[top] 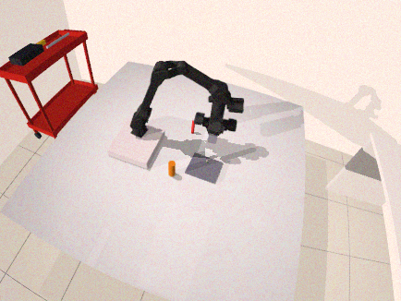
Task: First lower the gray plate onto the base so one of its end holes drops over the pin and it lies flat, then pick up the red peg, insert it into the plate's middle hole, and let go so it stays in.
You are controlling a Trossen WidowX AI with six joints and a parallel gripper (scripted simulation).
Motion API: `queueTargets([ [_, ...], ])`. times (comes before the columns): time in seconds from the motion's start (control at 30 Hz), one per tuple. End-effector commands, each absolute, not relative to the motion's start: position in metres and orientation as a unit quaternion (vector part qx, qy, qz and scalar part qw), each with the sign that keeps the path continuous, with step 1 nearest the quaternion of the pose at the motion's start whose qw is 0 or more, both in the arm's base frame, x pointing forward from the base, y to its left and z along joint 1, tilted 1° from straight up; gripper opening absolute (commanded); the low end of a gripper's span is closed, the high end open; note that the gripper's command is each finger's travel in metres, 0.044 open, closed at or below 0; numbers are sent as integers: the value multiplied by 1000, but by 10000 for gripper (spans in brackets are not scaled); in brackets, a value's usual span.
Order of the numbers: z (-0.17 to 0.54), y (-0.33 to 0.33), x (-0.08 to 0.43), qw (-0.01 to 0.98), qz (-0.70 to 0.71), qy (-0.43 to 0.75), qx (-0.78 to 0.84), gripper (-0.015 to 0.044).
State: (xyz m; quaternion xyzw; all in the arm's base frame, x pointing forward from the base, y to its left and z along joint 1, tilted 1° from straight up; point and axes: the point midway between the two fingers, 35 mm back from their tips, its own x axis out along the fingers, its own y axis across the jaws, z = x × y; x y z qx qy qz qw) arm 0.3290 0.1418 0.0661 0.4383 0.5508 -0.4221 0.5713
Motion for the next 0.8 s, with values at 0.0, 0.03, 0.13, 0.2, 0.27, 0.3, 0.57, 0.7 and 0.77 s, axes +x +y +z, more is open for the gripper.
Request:
queueTargets([
  [0.0, 81, 143, 328, 567, -425, 551, 441, 0],
  [0.03, 84, 143, 328, 567, -425, 551, 442, 0],
  [0.13, 94, 144, 326, 565, -426, 551, 442, 0],
  [0.2, 100, 144, 325, 564, -427, 551, 443, 0],
  [0.27, 106, 144, 324, 563, -428, 551, 443, 0],
  [0.3, 109, 144, 324, 563, -428, 551, 443, 0],
  [0.57, 133, 143, 318, 558, -431, 552, 445, 0],
  [0.7, 140, 143, 316, 557, -432, 552, 445, 0],
  [0.77, 140, 142, 317, 557, -432, 552, 445, 0],
])
